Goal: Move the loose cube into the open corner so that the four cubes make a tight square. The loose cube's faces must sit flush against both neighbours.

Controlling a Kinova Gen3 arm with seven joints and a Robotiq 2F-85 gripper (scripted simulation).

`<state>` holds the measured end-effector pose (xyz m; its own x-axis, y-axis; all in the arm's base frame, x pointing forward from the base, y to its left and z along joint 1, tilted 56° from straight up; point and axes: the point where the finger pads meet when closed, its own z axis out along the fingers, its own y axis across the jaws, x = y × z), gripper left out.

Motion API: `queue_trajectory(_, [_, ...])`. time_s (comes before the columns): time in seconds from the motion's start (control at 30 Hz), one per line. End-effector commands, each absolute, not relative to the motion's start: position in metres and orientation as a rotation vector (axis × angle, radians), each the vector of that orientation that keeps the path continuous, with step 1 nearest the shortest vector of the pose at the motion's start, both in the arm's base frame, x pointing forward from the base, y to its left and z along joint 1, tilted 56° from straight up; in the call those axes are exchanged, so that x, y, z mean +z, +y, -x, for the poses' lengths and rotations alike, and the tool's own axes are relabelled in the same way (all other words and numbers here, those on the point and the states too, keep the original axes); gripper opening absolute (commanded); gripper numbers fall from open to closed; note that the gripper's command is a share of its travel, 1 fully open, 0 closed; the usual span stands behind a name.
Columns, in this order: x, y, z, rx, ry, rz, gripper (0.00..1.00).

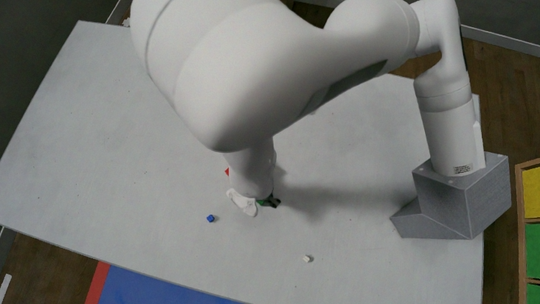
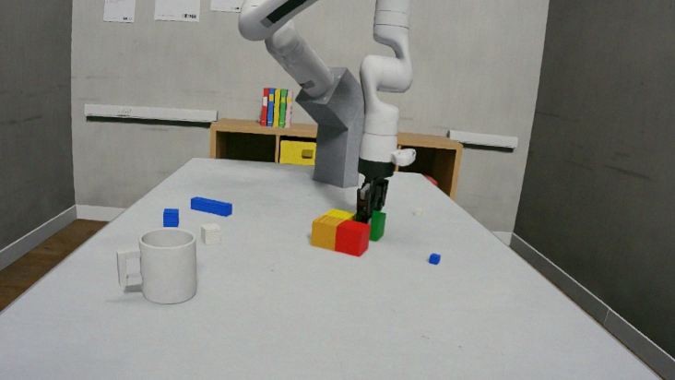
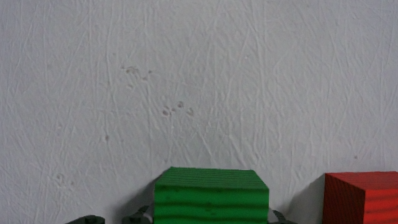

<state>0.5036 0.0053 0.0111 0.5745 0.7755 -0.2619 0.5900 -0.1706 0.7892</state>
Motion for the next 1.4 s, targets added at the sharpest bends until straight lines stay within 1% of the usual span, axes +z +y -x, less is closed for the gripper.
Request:
queue_trajectory(0.0, [0.0103, 0.0053, -0.5052, 0.244, 1.119, -1.858, 0.10])
queue_trajectory(1.2, [0.0103, 0.0053, -0.5052, 0.244, 1.119, -1.858, 0.10])
queue_trajectory(1.23, [0.0103, 0.0053, -0.5052, 0.244, 1.119, -1.858, 0.82])
queue_trajectory(1.37, [0.0103, 0.0054, -0.5051, 0.244, 1.119, -1.857, 0.82])
